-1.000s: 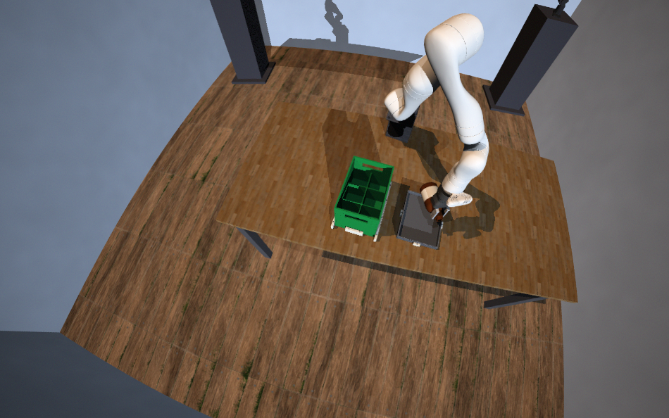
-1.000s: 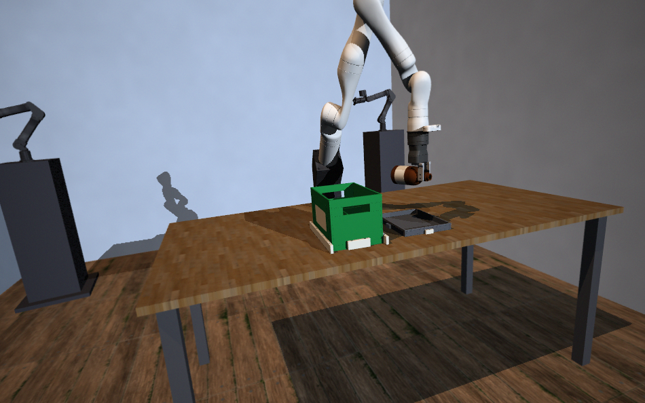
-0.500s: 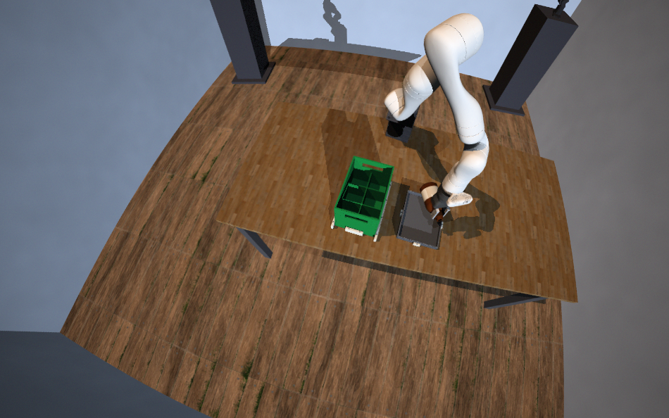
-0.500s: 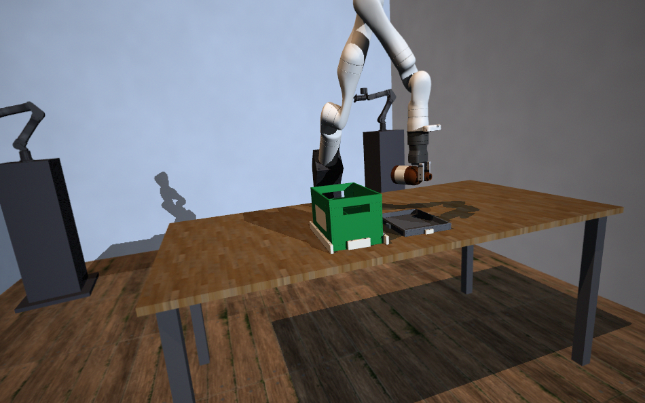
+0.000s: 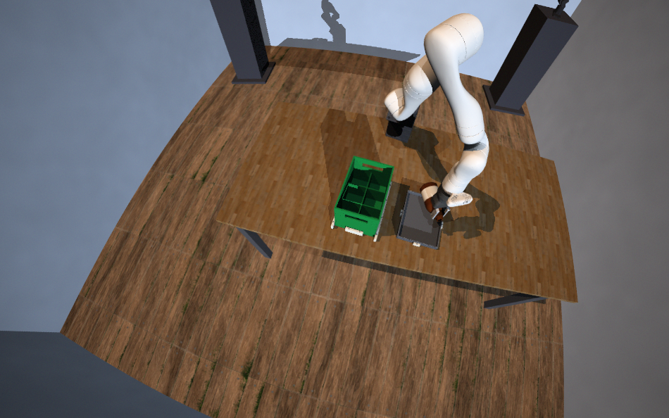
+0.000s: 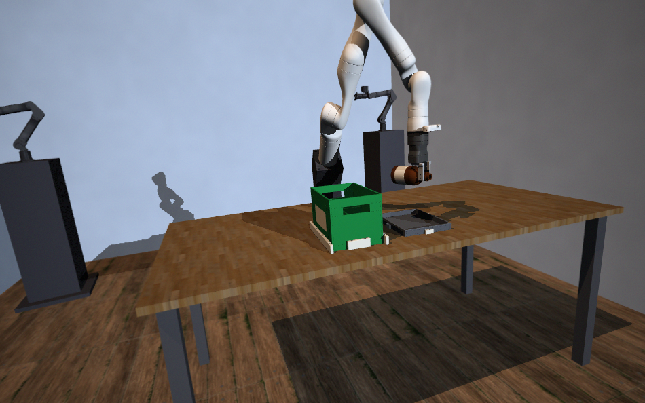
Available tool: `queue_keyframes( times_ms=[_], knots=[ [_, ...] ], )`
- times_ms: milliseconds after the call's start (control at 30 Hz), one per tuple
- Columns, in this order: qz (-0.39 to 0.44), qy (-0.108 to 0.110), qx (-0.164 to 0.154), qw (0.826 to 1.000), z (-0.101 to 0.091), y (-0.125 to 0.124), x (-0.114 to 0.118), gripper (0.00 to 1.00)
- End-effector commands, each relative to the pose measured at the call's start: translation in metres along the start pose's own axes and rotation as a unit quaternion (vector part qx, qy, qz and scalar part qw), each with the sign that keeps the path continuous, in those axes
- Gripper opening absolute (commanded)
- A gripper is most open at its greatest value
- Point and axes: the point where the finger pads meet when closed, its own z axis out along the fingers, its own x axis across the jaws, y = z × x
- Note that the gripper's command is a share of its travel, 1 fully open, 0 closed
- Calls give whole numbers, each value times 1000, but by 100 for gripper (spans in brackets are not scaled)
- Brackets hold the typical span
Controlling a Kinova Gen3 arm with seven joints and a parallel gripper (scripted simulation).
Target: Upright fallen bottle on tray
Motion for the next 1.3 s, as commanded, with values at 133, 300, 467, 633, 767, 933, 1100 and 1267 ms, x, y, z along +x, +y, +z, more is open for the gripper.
queue_keyframes(
  times_ms=[133, 300, 467, 633, 767, 933, 1100, 1267],
  knots=[
    [0, 0, 0, 1000, 0, 0, 0, 0],
    [0, 0, 0, 1000, 0, 0, 0, 0],
    [1, 0, 0, 1000, 0, 0, 0, 0],
    [7, 0, 0, 1000, 0, 0, 0, 0],
    [27, 0, 0, 1000, 0, 0, 0, 0],
    [65, 0, 0, 998, 0, 0, 0, 0],
    [96, 0, 0, 995, 0, 0, 0, 0],
    [119, 0, 0, 993, 0, 0, 0, 0]
  ],
)
